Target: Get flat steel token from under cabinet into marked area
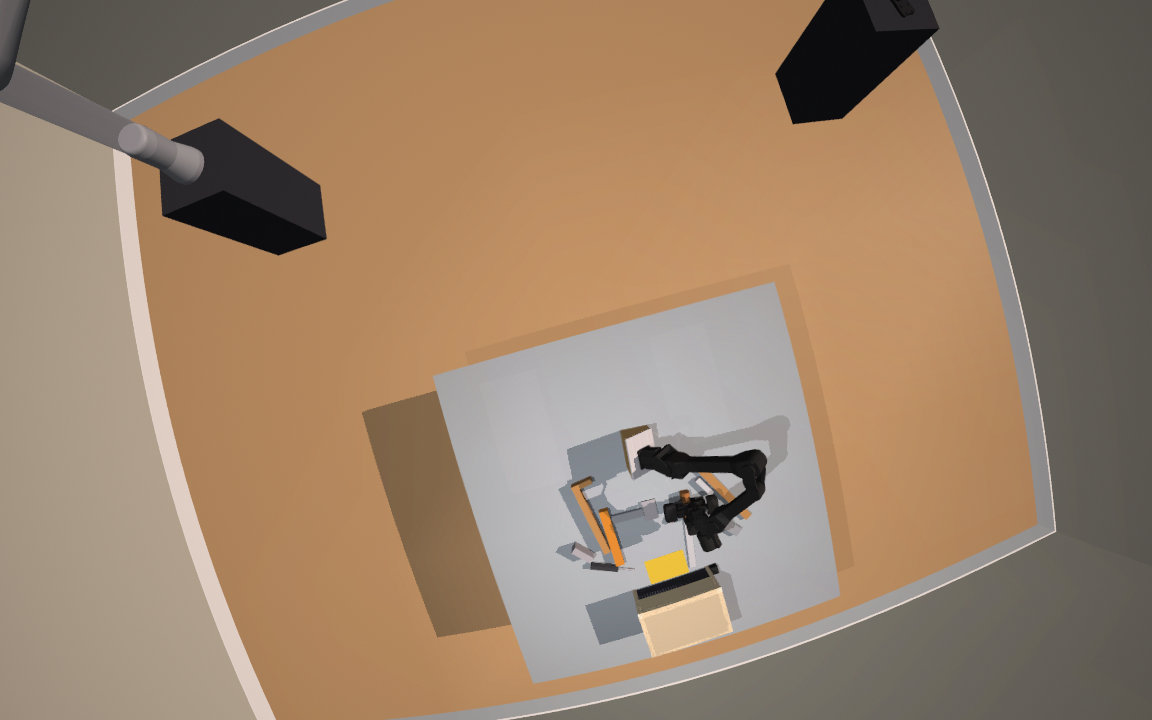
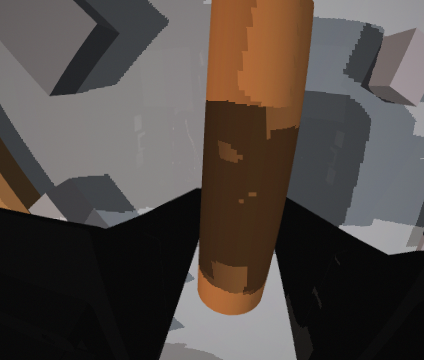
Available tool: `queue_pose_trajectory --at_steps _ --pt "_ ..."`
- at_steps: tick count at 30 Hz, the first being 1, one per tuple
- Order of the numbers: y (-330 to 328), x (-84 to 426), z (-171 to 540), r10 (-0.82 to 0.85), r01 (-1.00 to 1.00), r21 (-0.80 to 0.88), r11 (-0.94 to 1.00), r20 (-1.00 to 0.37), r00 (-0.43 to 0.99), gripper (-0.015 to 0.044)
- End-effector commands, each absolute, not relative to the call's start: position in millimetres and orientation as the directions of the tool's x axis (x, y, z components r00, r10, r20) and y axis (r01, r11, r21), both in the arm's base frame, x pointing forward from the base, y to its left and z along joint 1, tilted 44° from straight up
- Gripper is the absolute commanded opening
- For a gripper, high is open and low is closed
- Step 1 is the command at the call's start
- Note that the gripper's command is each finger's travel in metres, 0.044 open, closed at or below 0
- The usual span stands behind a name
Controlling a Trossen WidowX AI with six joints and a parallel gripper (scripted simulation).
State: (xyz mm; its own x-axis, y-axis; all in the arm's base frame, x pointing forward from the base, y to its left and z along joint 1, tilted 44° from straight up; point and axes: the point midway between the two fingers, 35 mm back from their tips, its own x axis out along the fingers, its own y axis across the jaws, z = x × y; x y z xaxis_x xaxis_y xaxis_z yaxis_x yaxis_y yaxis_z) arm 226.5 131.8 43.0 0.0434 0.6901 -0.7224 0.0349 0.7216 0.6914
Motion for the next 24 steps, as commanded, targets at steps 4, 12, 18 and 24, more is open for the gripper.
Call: queue_pose_trajectory --at_steps 4,12,18,24 --pt "132 236 44 0.691 0.026 0.693 0.721 -0.721 0.043 0.0000" --pt "131 245 44 0.691 0.025 0.692 0.721 -0.721 0.042 0.0000" --pt "130 252 44 0.691 0.024 0.692 0.721 -0.722 0.042 0.0000" --pt "130 259 44 0.691 0.023 0.692 0.721 -0.722 0.042 0.0000"
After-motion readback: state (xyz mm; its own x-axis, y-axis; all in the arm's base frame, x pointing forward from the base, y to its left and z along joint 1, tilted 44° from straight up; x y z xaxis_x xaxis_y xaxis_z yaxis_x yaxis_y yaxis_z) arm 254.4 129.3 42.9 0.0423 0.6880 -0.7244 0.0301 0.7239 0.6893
